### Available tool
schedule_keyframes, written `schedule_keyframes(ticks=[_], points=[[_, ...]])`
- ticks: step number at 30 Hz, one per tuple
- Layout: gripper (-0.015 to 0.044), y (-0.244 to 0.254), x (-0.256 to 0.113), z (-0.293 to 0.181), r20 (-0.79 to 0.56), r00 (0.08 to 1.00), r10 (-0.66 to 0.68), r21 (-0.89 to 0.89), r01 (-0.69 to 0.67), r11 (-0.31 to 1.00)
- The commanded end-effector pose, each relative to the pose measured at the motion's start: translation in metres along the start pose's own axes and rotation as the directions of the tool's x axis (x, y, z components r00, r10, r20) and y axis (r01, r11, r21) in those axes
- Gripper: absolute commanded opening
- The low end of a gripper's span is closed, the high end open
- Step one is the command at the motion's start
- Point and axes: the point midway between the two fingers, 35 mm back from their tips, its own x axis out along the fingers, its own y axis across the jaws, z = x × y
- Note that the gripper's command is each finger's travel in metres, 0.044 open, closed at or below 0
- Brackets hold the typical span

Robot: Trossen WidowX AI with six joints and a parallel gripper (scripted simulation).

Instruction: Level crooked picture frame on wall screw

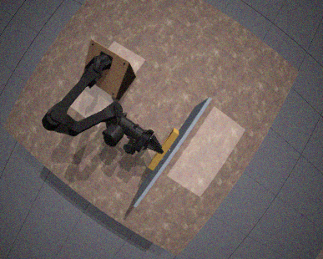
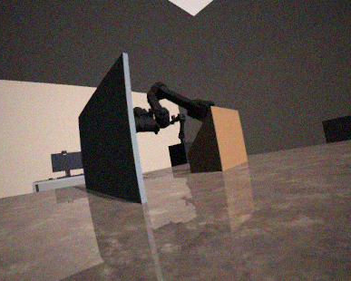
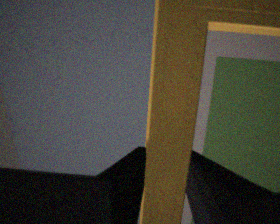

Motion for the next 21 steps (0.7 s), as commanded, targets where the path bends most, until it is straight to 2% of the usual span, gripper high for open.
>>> schedule_keyframes(ticks=[1,21], points=[[0.0,-0.0005,0.0001,0.0002,0.001,1.0,-0.004,-0.002,0.004,1.0],[0.0,0.006,0.0001,0.0,0.002,1.0,-0.004,-0.002,0.004,1.0]])
